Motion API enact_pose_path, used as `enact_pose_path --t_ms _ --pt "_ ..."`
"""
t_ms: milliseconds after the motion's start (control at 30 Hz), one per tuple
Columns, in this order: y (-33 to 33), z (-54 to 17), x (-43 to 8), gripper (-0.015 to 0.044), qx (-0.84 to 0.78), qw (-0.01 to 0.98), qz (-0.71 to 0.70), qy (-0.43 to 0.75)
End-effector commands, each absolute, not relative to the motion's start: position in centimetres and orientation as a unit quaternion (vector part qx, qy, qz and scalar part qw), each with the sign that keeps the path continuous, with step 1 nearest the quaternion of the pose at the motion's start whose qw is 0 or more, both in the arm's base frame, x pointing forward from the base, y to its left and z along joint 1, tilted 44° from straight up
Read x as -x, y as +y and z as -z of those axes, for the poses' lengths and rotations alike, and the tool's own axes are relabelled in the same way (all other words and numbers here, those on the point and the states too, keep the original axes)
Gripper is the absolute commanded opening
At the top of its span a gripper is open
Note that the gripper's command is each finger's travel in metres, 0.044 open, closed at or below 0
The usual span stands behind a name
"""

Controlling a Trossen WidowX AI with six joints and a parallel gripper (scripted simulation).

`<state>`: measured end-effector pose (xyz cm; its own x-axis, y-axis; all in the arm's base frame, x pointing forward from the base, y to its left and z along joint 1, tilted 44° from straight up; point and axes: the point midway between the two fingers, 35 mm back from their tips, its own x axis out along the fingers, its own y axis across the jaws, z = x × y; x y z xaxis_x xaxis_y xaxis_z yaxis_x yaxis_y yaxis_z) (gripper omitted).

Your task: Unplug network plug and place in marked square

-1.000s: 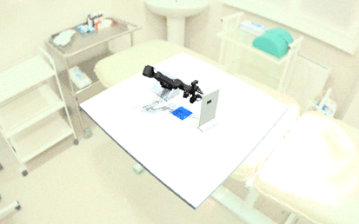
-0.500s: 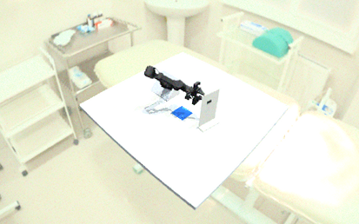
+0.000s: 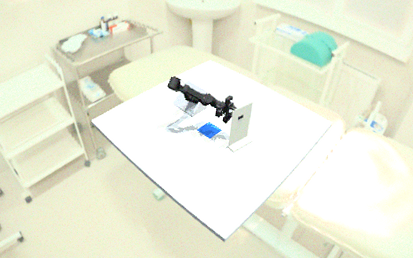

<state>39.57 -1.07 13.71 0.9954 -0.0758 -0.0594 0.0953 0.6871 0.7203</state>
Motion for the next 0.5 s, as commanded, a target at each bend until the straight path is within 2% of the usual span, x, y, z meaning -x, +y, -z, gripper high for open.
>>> enact_pose_path --t_ms 0,467 --pt "-1.15 -13.8 -39.96 0.0156 -0.392 0.919 0.044 0.013" --pt "-1.15 -13.8 -39.96 0.0063 -0.392 0.919 0.044 0.013"
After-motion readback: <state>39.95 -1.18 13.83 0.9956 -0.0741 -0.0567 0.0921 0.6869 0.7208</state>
